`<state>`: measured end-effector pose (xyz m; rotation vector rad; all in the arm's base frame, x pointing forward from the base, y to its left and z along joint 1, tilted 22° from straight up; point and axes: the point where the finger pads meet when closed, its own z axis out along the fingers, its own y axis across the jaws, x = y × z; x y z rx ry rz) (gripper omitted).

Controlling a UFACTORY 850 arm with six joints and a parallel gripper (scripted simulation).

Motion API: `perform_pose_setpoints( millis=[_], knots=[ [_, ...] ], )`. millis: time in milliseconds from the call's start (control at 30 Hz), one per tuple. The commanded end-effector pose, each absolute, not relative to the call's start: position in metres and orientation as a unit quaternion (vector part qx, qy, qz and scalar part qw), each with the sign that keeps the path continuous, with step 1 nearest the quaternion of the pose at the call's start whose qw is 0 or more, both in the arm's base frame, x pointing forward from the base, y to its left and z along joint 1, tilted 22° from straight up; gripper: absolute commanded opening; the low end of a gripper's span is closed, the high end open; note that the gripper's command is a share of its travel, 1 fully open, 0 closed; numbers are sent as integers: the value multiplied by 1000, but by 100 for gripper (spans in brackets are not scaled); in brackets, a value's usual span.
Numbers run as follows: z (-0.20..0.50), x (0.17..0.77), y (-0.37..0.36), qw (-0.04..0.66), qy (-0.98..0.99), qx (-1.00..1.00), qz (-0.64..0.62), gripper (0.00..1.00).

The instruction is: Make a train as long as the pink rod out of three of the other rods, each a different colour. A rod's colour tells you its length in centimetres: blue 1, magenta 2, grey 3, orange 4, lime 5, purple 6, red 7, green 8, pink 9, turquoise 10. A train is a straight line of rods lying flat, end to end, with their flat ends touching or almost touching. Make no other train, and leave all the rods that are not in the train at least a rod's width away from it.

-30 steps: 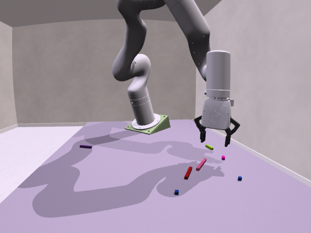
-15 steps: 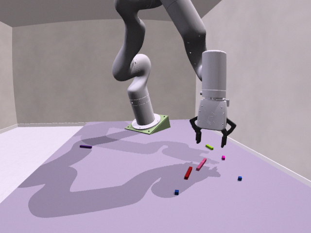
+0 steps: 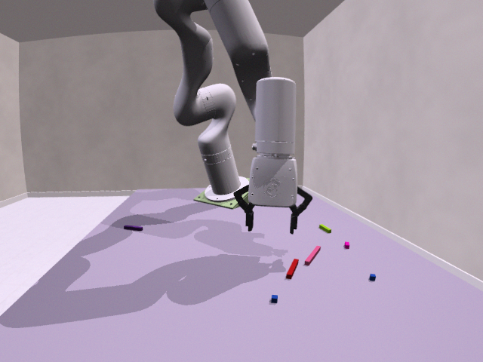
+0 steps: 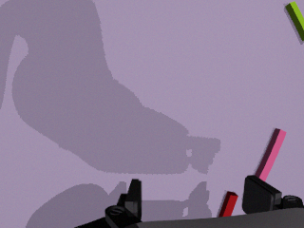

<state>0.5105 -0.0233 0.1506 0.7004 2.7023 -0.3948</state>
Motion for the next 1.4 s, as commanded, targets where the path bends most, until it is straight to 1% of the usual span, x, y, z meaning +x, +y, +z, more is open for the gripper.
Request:
perform_pose_setpoints(
  millis=[0, 100, 133, 367, 600, 667, 733, 1000, 1367],
  knots=[
    [159, 493, -60, 153, 961, 179, -145, 100],
    [160, 488, -67, 151, 964, 164, -147, 100],
    [163, 472, -88, 144, 970, 119, -155, 100],
    [168, 431, -129, 126, 977, 17, -169, 100],
    [170, 378, -164, 102, 973, -99, -180, 100],
    [170, 378, -164, 102, 973, -99, -180, 100],
    [169, 348, -177, 87, 966, -161, -183, 100],
    [163, 288, -191, 58, 940, -281, -183, 100],
    [163, 282, -192, 56, 937, -293, -183, 100]
  ],
)
